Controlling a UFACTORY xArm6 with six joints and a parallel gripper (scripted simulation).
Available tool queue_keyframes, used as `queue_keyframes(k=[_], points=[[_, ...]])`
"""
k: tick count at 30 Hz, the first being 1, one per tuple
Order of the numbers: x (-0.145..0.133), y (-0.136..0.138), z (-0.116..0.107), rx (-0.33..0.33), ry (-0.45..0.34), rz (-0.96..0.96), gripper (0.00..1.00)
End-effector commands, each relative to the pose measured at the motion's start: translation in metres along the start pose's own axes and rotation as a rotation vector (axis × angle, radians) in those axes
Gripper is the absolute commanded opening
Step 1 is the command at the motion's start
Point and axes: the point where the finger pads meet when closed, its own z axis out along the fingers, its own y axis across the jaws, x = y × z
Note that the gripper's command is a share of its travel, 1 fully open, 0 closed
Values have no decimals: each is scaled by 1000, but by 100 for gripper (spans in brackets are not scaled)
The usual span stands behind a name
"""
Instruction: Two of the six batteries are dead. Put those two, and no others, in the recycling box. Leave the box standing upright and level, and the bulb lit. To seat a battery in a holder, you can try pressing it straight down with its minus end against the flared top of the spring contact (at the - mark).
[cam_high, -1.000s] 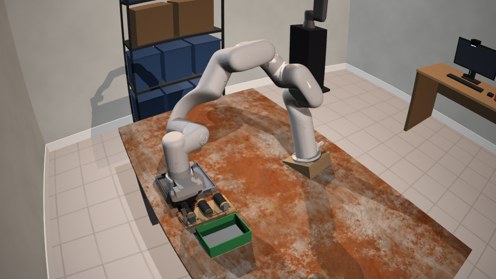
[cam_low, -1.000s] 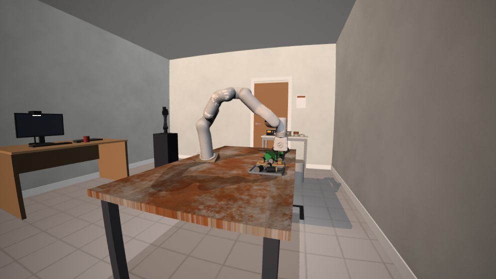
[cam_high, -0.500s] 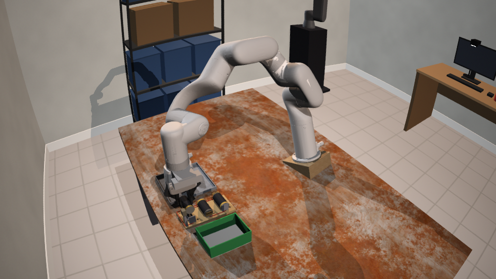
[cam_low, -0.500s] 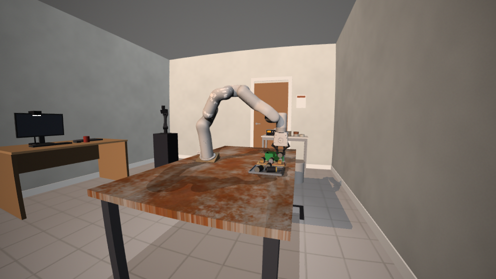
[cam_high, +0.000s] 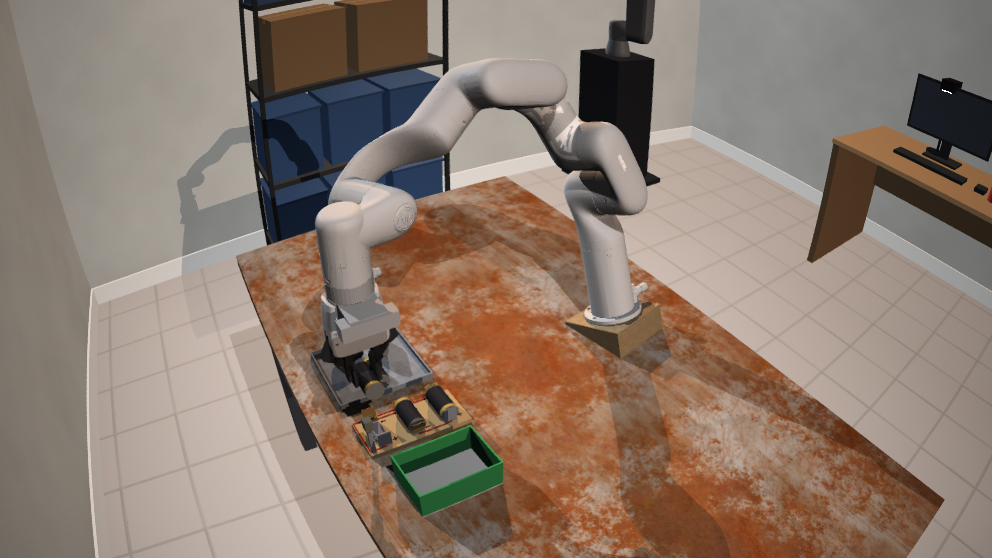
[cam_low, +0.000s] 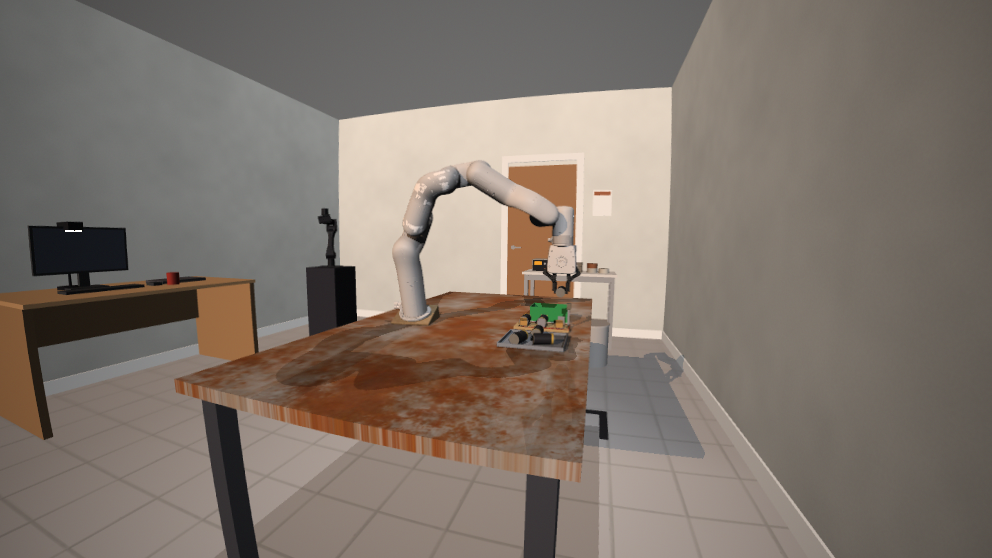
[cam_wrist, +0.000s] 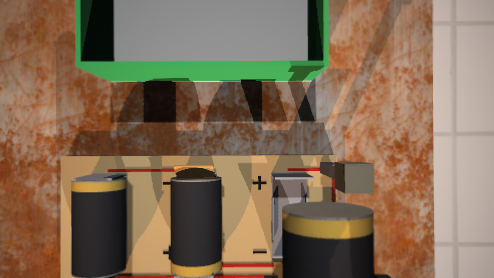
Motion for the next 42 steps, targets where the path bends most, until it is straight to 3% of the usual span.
queue_keyframes(k=[1, 5, 17, 24, 42], points=[[-8, -5, -5, -6, 1, 2, 28], [-25, -21, -5, -6, 1, 2, 28], [-116, -105, -5, -6, 1, 2, 28], [-135, -123, -4, -6, 1, 2, 28], [-136, -123, -4, -6, 1, -2, 28]])
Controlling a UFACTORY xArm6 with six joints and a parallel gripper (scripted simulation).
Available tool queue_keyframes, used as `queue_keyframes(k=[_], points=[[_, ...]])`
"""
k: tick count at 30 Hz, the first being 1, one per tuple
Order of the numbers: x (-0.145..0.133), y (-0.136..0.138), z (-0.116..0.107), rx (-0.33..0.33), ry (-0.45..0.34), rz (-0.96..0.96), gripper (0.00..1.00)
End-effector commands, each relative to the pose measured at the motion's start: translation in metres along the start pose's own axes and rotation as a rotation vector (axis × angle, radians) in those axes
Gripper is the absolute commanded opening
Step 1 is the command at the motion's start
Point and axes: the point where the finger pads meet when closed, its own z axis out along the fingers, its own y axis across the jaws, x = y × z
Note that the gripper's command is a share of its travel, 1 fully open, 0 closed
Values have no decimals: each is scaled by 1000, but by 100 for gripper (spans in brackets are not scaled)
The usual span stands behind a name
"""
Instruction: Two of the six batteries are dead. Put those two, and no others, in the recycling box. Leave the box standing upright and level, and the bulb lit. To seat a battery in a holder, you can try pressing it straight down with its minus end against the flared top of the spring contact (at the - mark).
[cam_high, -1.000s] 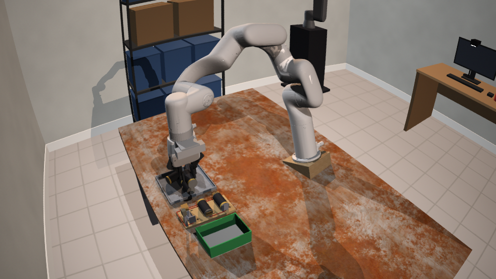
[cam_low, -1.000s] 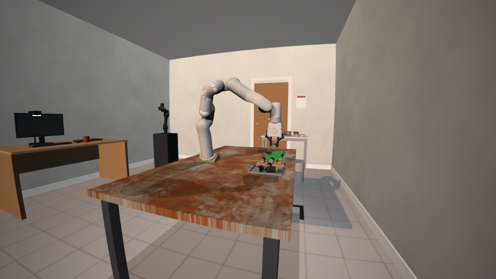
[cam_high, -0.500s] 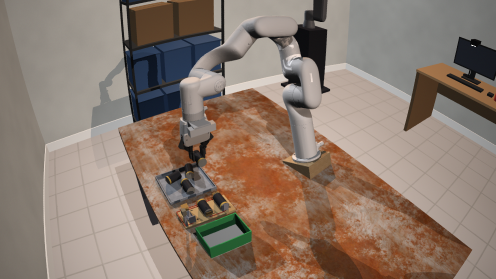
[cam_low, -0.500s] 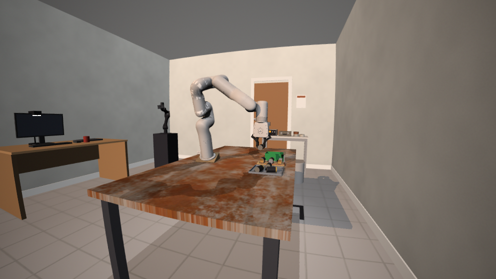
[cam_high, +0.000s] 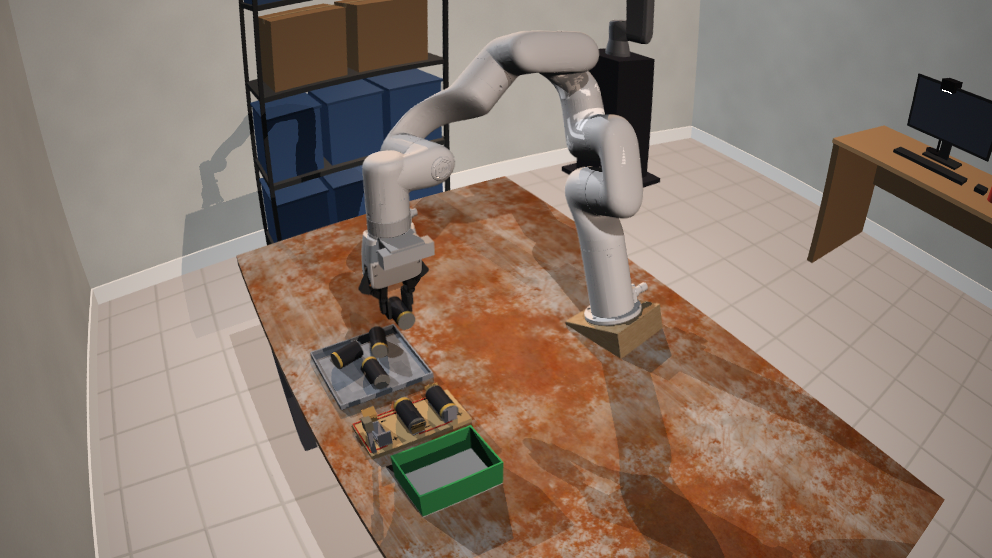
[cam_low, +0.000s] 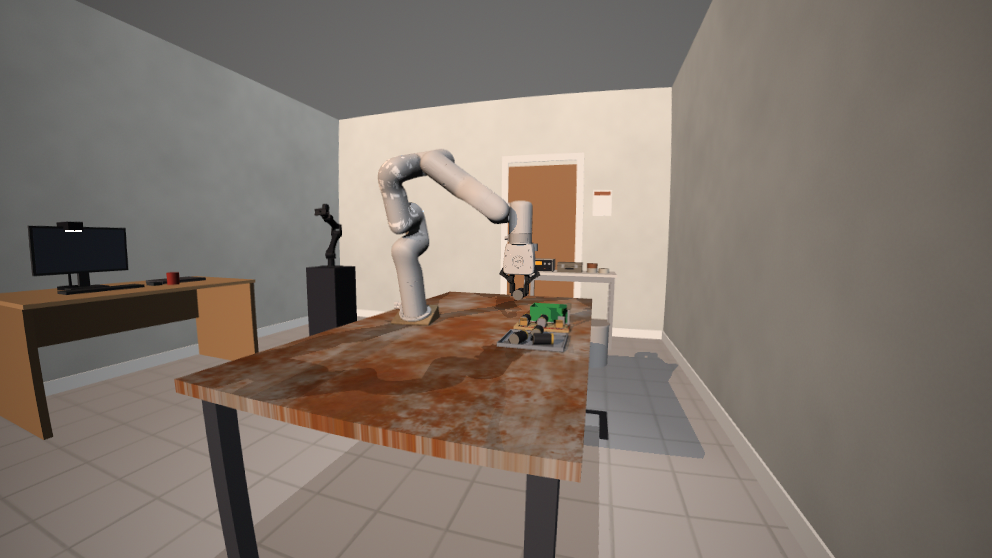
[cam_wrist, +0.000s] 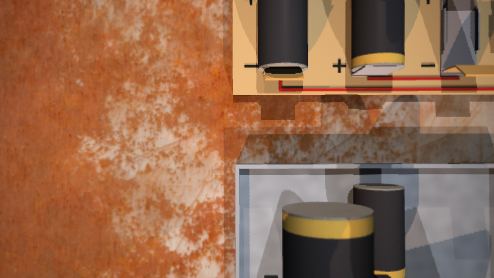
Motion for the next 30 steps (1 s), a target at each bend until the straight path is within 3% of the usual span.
queue_keyframes(k=[1, 6, 9, 11, 14, 16, 30], points=[[0, 1, -2, -5, 0, 0, 28], [0, 1, -1, -5, 0, 0, 28], [0, 1, 22, -5, 0, 0, 28], [0, 1, 22, -5, 0, 0, 28], [0, 2, 63, -5, 0, 0, 28], [0, 2, 75, -5, 0, 0, 28], [0, 2, 76, -5, 0, 0, 28]])
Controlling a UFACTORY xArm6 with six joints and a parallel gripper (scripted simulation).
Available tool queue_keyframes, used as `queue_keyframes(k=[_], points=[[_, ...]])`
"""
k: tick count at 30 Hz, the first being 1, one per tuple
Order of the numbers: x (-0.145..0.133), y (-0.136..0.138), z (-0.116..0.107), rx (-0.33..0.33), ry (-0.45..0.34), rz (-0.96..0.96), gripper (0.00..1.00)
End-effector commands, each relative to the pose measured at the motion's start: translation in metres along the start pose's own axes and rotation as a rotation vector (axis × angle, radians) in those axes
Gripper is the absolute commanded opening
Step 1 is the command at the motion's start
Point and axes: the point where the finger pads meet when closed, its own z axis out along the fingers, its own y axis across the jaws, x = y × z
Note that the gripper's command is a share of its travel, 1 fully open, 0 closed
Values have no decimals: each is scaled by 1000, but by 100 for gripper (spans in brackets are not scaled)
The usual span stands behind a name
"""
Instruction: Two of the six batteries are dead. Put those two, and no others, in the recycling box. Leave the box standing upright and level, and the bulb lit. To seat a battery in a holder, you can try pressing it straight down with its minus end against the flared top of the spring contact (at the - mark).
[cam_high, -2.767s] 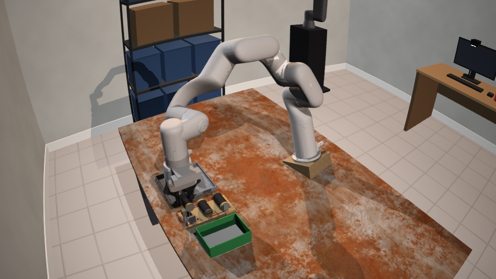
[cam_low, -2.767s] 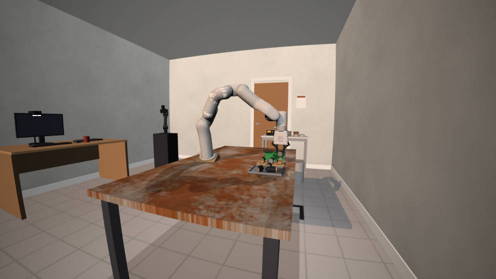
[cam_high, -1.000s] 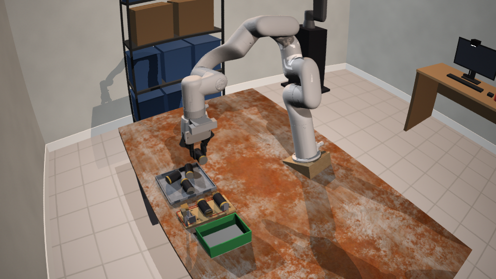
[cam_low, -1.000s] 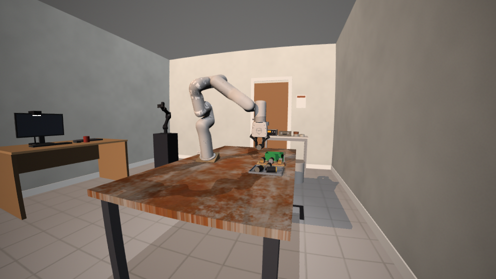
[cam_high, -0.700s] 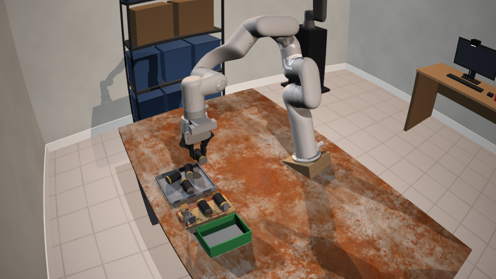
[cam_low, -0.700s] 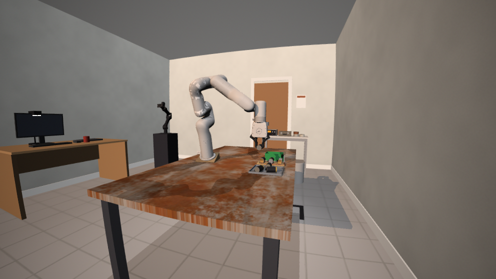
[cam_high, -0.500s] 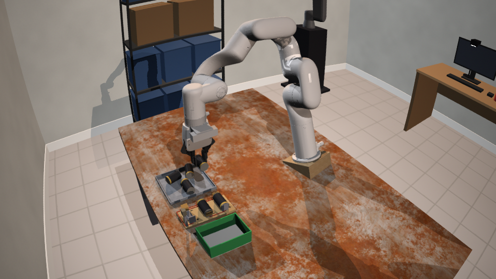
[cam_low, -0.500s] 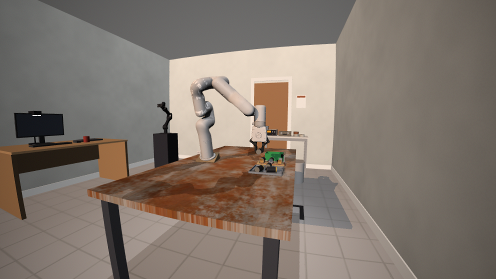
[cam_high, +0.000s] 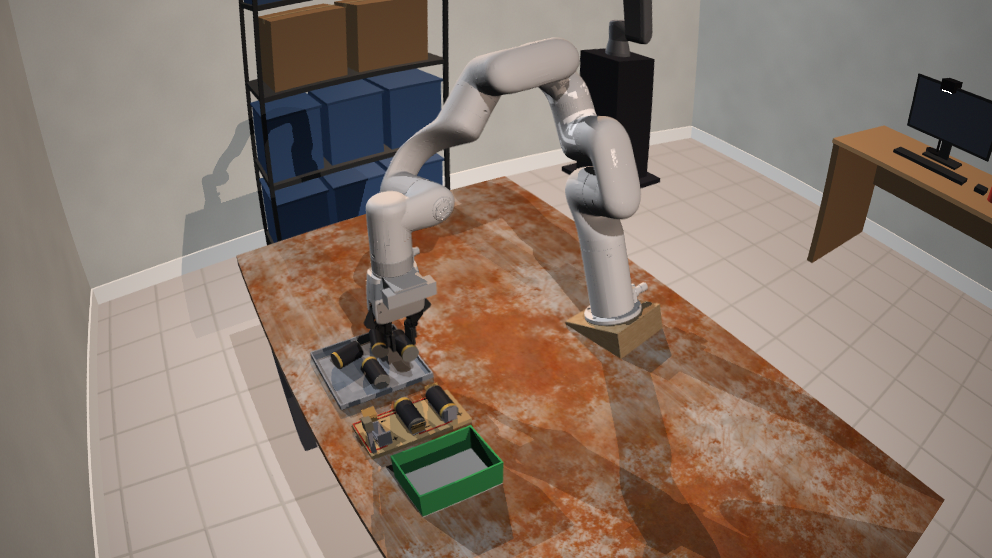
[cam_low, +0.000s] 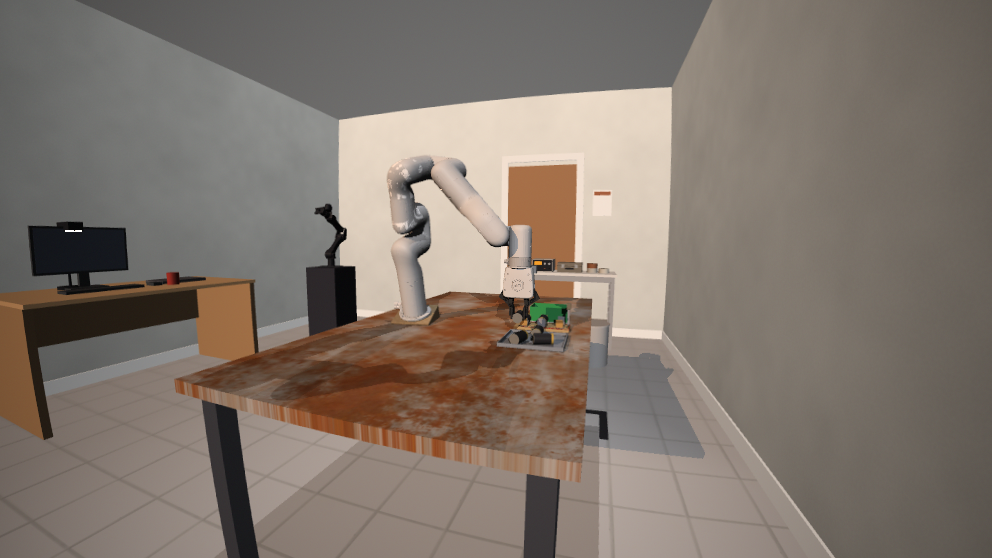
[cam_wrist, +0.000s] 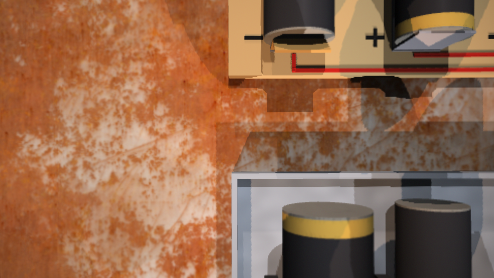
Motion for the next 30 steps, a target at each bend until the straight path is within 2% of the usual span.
queue_keyframes(k=[1, 21, 30], points=[[0, 2, -1, -3, 0, 1, 28], [-1, 3, 1, -3, 0, 1, 28], [-1, 3, 38, -3, 0, 1, 28]])
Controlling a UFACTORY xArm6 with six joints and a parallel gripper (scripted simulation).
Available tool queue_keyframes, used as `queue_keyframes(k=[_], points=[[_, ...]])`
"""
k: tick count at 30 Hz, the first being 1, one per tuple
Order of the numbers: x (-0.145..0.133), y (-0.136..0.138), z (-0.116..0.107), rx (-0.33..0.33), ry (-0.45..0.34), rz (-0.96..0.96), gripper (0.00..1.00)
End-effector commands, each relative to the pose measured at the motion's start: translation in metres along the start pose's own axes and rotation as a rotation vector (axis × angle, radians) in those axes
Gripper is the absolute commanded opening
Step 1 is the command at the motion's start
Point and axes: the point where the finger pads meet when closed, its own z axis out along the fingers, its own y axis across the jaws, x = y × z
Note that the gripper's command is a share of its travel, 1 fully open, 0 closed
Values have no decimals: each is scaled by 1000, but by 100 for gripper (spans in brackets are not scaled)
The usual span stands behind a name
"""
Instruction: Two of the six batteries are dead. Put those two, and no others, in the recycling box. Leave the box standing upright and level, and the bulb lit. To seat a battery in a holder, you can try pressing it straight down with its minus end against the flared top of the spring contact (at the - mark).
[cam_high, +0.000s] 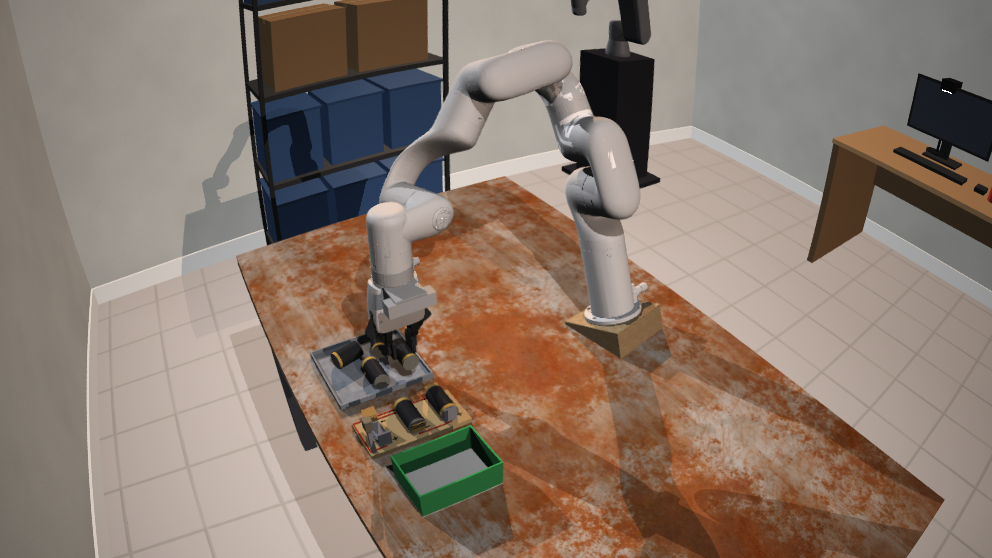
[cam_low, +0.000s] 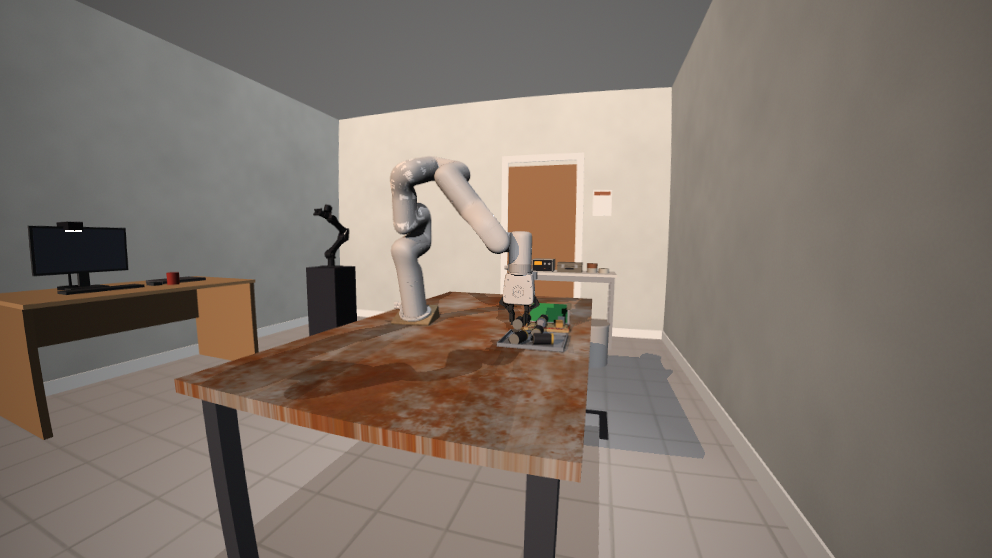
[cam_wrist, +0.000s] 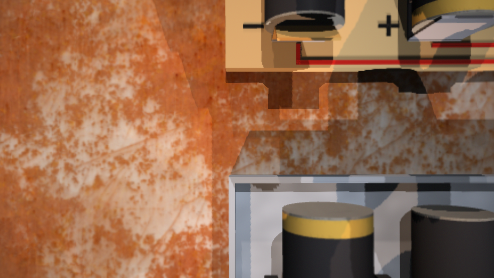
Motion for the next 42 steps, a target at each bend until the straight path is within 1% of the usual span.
queue_keyframes(k=[1, 6, 16, 17, 42], points=[[0, 2, 17, -5, -1, 1, 28], [0, 2, 24, -5, -1, 1, 28], [0, 2, 24, -5, -1, 1, 28], [0, 2, 24, -5, -1, 1, 51], [-1, 2, 22, -5, -1, 1, 51]])
